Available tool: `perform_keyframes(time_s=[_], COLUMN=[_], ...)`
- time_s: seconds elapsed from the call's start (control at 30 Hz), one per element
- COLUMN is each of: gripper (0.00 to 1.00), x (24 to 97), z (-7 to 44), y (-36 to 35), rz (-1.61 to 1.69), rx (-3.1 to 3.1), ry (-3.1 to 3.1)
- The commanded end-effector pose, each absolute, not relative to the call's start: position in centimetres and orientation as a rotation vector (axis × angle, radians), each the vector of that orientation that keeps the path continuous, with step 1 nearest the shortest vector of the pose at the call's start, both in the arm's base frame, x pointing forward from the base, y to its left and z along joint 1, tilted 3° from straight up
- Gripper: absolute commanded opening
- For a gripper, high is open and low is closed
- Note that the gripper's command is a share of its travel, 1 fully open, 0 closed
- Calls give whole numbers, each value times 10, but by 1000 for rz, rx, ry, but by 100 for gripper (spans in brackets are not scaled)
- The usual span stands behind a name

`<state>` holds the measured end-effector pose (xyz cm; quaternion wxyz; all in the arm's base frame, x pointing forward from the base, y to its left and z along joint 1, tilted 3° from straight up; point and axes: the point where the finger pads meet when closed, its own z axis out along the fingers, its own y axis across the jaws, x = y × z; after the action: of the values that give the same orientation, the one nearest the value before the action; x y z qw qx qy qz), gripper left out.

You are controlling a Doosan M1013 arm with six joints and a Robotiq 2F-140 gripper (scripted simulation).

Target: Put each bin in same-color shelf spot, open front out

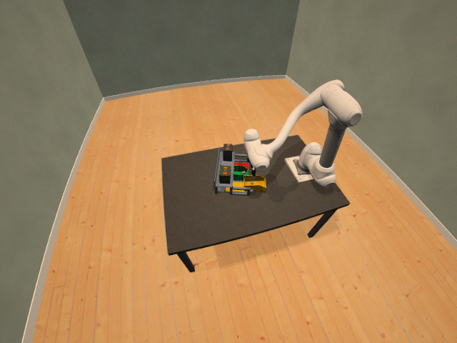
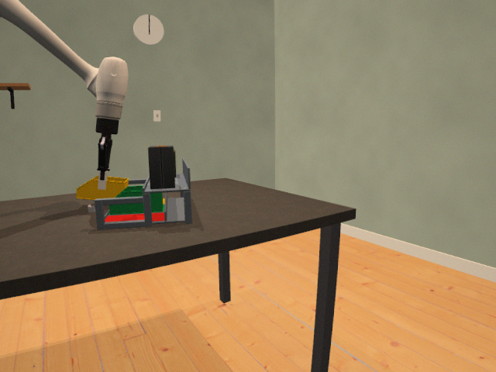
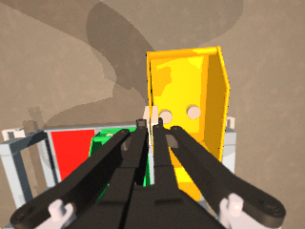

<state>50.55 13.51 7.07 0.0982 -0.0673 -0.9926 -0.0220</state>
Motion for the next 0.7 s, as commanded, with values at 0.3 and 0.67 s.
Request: perform_keyframes(time_s=[0.3,0.67], gripper=[10,10], x=[517,528], z=[70,69], y=[133,132], rz=[-65,-65], rx=[-199,-199], ry=[-2937,-2937])
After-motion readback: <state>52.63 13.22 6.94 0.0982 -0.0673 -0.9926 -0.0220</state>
